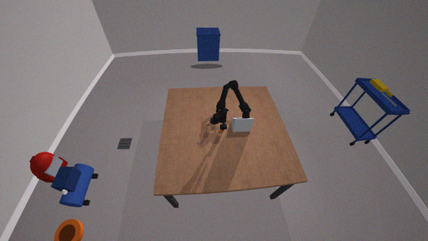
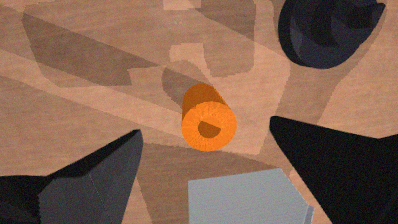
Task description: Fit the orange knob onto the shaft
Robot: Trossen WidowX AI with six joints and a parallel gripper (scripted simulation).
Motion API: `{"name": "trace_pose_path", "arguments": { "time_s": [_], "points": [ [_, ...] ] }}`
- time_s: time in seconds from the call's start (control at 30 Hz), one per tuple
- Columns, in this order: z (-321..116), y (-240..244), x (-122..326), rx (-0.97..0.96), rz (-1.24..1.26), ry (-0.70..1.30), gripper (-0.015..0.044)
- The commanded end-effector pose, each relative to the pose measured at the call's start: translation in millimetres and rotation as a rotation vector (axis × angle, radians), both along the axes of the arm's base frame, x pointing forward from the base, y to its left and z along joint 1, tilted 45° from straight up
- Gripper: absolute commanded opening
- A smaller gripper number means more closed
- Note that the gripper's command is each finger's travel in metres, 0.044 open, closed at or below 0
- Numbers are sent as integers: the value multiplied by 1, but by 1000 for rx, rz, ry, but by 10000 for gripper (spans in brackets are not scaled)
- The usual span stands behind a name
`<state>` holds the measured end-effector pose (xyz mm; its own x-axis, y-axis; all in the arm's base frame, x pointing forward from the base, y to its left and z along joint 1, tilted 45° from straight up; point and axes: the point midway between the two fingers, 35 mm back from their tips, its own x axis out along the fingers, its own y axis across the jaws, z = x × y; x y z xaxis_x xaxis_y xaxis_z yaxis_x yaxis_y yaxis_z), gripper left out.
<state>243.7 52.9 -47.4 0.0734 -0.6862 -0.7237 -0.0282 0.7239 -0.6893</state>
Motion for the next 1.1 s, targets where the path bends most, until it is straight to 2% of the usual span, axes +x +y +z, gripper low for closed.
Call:
{"name": "trace_pose_path", "arguments": {
  "time_s": [0.0, 1.07],
  "points": [
    [-7, -7, -1, -8, 4, 9, 440],
    [-40, -42, 1, -13, 3, 9, 440]
  ]
}}
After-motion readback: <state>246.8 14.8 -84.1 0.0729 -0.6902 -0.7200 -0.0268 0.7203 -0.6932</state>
